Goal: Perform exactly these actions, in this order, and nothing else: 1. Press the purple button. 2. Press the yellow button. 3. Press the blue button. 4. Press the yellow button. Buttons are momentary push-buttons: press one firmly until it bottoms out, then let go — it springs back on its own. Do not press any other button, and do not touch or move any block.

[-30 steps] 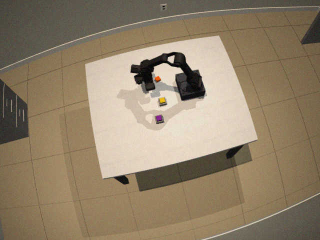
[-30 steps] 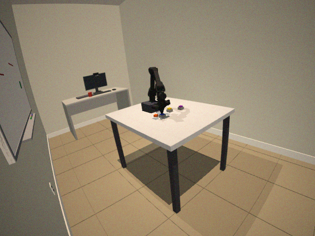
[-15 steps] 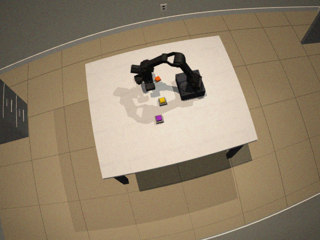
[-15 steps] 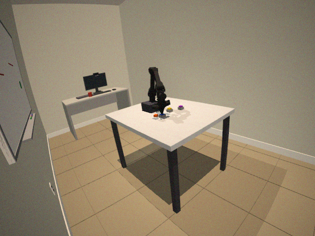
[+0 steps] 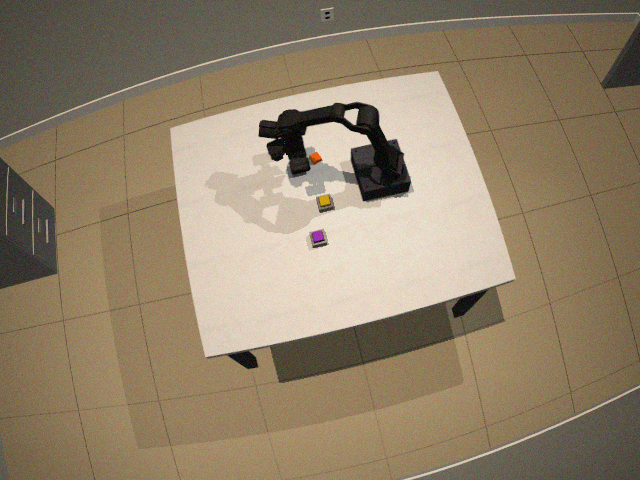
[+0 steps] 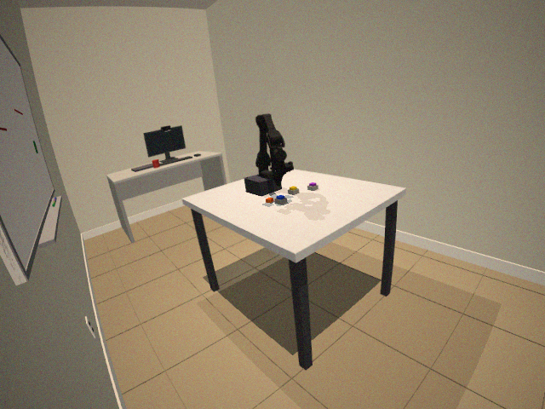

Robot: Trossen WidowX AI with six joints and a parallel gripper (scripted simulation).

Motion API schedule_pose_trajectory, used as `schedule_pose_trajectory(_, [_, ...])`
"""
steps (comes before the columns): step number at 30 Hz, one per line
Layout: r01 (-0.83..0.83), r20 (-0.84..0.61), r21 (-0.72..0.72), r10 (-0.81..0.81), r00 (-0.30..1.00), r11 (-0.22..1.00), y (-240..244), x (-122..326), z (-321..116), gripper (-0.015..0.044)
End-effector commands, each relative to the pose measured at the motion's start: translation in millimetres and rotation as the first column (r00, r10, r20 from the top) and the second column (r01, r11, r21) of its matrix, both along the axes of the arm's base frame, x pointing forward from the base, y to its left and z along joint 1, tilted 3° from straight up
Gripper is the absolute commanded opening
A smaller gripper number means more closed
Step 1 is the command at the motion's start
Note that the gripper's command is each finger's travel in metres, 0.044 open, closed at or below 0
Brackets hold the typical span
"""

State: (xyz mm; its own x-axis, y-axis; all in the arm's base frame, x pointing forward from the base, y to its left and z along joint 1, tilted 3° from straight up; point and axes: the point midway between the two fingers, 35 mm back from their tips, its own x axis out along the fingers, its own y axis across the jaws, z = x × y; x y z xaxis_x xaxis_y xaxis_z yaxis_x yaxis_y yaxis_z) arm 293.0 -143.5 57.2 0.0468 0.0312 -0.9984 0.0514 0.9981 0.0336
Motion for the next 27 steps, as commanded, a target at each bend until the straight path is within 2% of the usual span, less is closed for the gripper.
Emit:
schedule_pose_trajectory(1, [-0.003,0.021,-0.007,0.003,1.0,1.0,-1,0,31,0.002])
schedule_pose_trajectory(6, [-0.003,0.021,-0.006,0.003,1.0,1.0,11,-1,32,0.002])
schedule_pose_trajectory(13, [-0.003,0.018,0.004,0.003,1.0,1.0,121,-31,34,0.002])
schedule_pose_trajectory(16, [-0.003,0.017,0.008,0.003,1.0,1.0,151,-49,32,0.002])
schedule_pose_trajectory(21, [-0.003,0.017,0.008,0.003,1.0,1.0,154,-50,29,0.002])
schedule_pose_trajectory(25, [-0.003,0.017,0.009,0.003,1.0,1.0,156,-47,-21,0.002])
schedule_pose_trajectory(27, [-0.003,0.017,0.009,0.003,1.0,1.0,156,-47,-30,0.002])
